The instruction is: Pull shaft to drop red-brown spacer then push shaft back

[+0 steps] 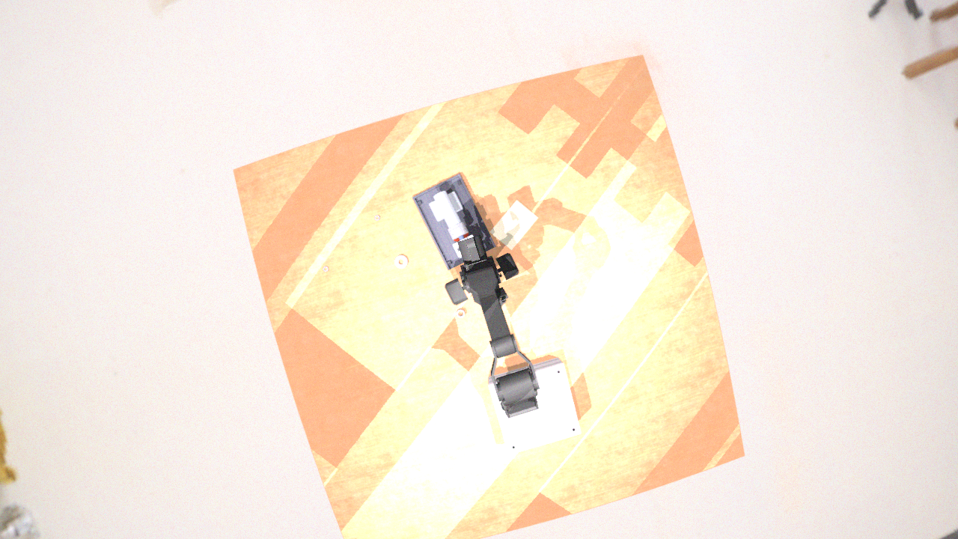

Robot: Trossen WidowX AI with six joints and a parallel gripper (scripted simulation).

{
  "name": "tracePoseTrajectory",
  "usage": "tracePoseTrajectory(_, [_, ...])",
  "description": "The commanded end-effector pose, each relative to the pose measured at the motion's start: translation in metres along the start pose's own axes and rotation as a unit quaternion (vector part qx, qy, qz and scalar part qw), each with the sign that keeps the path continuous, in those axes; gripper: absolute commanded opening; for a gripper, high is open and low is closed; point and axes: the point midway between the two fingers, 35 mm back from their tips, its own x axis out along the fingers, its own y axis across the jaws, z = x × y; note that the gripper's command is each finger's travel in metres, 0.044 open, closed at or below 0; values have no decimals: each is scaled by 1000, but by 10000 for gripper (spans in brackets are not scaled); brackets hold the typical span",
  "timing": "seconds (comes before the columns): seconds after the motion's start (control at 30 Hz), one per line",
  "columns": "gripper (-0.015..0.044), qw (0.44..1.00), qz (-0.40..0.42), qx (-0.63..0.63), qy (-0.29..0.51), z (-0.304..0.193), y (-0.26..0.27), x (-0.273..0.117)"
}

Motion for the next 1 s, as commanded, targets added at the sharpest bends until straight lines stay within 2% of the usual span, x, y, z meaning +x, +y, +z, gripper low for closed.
tracePoseTrajectory(0.0, [0,1000,0,0,6,-5,0,-2])
tracePoseTrajectory(0.97, [0,1000,0,0,6,-13,0,-2])
